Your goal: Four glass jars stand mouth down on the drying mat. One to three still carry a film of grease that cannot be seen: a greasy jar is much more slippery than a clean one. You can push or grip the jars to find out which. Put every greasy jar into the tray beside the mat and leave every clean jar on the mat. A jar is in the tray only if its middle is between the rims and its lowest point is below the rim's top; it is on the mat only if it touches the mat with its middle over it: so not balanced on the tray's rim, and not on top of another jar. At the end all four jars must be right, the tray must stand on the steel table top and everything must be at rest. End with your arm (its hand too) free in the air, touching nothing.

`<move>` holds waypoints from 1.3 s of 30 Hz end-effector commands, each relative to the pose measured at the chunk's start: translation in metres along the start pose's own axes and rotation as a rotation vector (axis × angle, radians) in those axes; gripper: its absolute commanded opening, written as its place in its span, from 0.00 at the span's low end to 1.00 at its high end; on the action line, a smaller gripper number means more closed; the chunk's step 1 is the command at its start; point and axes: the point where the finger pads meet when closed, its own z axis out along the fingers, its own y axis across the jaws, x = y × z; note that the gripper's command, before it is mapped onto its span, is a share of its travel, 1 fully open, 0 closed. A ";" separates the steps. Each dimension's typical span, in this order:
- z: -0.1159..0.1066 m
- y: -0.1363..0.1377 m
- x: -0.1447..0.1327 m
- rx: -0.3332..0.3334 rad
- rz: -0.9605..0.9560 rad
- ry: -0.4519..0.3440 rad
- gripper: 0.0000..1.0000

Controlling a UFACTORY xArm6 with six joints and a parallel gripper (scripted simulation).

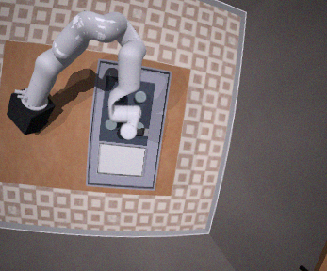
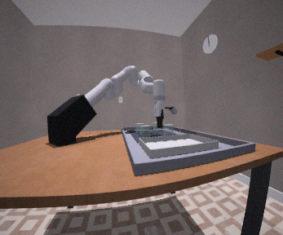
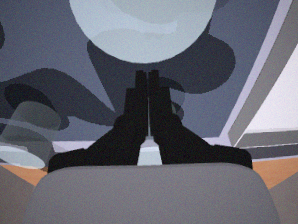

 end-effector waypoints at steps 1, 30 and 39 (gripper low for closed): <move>-0.001 0.000 0.001 -0.002 -0.001 0.002 0.00; -0.062 0.000 0.001 -0.002 -0.001 0.002 0.00; -0.077 -0.032 -0.001 -0.002 -0.001 0.002 0.00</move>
